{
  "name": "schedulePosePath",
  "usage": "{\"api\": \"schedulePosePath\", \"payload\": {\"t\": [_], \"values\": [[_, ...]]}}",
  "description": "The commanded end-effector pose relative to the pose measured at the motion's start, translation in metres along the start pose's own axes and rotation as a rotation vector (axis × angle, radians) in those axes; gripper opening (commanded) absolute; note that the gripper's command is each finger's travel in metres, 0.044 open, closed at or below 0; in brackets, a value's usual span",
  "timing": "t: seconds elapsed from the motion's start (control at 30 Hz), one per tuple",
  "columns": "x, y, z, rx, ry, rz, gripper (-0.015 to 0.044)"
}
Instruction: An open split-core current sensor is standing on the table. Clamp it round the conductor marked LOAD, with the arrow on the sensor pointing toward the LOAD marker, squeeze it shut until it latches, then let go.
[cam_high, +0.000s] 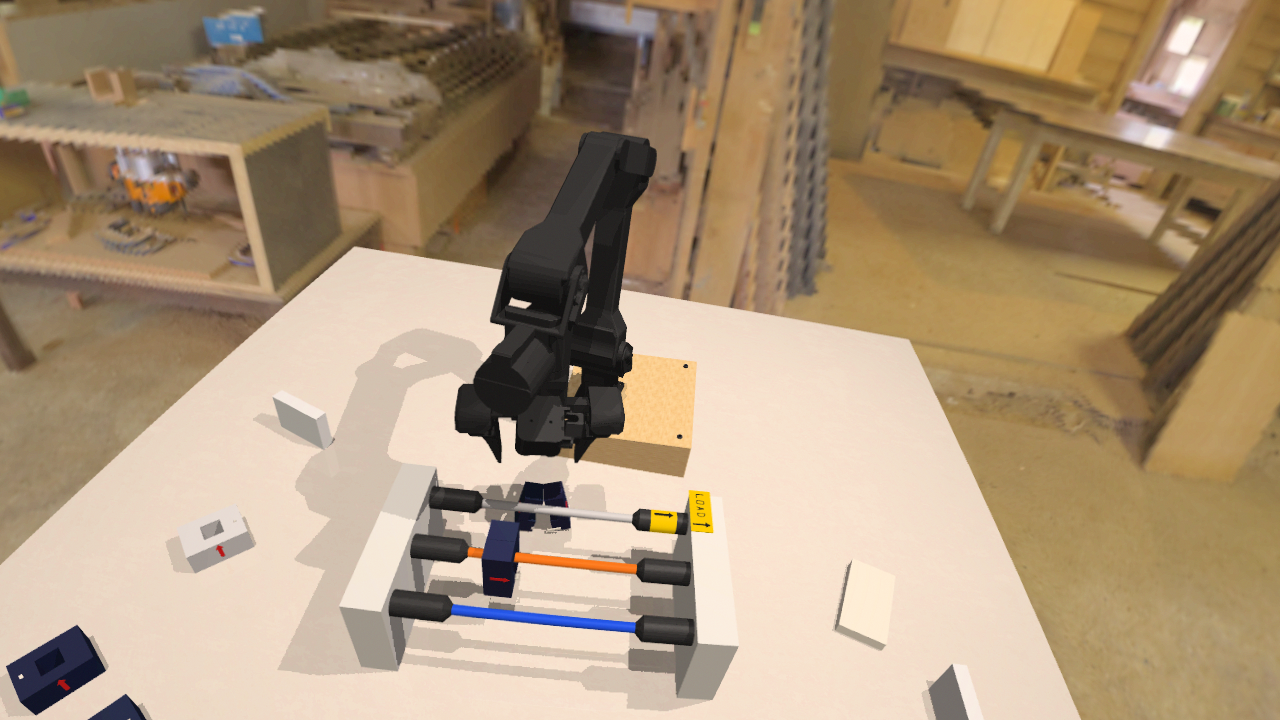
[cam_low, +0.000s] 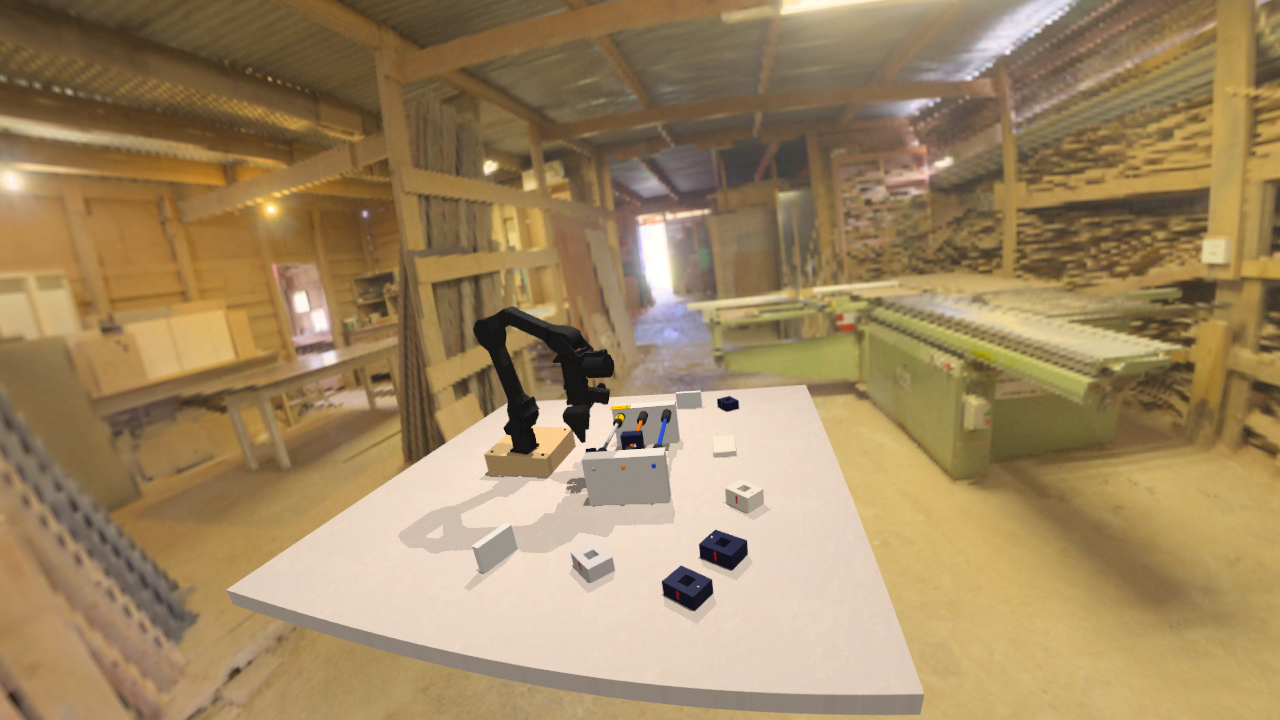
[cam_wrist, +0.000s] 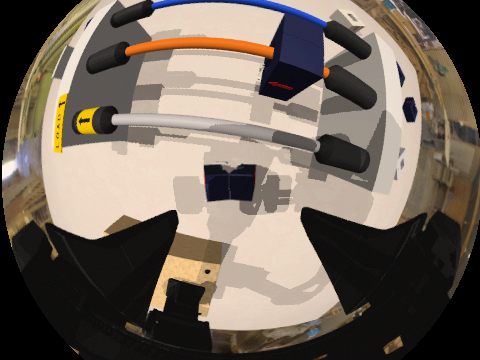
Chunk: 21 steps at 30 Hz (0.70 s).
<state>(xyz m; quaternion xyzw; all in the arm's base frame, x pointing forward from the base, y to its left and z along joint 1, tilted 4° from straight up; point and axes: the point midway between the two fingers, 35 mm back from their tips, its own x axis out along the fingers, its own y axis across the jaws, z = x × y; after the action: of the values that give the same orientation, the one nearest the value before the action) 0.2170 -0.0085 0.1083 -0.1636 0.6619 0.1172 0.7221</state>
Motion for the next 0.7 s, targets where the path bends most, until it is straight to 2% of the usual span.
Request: {"api": "schedulePosePath", "payload": {"t": [0.0, 0.67], "values": [[0.006, -0.001, -0.001, 0.000, 0.006, 0.010, 0.0440], [0.039, -0.001, -0.001, 0.000, 0.006, 0.010, 0.0440]]}}
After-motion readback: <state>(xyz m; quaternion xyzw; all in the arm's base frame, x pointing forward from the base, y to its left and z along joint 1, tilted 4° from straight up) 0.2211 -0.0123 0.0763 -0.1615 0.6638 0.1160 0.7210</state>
